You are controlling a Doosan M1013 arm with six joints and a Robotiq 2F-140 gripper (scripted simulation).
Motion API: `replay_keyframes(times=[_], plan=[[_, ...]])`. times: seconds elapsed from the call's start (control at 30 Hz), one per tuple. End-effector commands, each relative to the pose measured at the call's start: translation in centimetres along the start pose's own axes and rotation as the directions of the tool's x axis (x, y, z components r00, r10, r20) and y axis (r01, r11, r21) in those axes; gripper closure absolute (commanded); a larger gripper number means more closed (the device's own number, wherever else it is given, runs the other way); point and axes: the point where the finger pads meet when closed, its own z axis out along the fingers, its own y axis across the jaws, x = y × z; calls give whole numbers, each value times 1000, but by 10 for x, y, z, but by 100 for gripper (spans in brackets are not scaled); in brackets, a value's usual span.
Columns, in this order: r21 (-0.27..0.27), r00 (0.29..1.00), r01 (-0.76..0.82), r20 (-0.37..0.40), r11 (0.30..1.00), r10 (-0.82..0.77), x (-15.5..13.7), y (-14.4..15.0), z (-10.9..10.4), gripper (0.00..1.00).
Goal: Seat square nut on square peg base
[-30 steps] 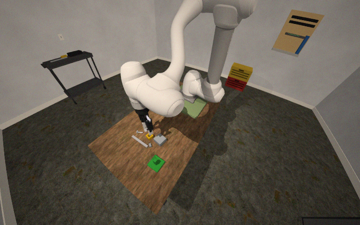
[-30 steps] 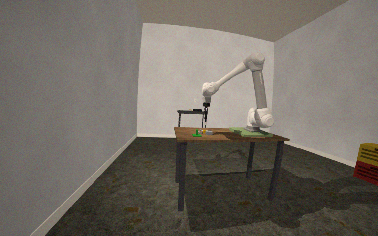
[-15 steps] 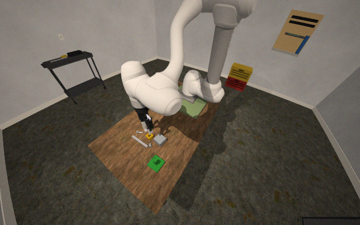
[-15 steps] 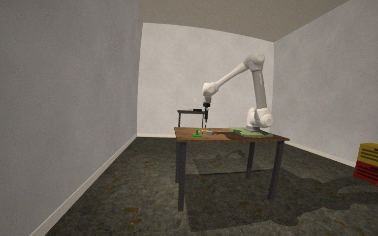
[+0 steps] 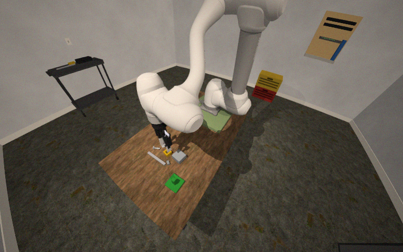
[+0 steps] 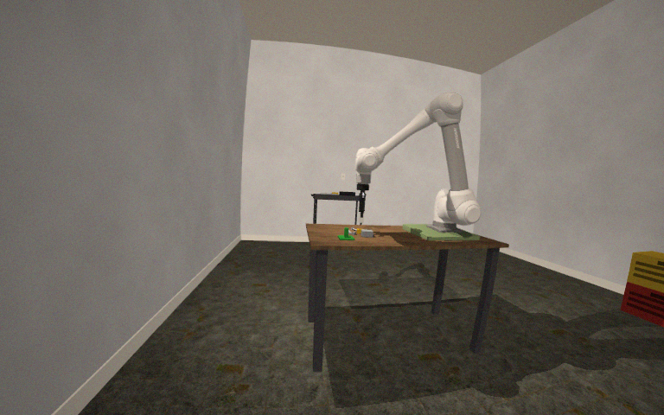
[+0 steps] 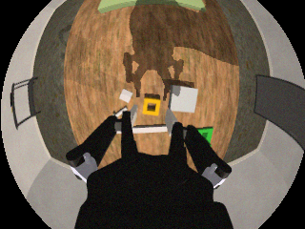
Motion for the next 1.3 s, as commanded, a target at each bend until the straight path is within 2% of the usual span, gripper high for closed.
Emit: replay_keyframes(times=[0.0, 0.03, 0.33, 0.6, 0.63, 1.27], plan=[[0, 1000, 0, 0, 1000, 0, 0, 0, 10, 60], [0, 1000, 0, 0, 1000, 0, 0, 0, 10, 60], [0, 1000, 0, 0, 1000, 0, 0, 0, 57, 60], [0, 1000, 0, 0, 1000, 0, 1, 0, 64, 60], [0, 1000, 0, 0, 1000, 0, 1, 0, 64, 100], [0, 1000, 0, 0, 1000, 0, 1, 0, 64, 100]])
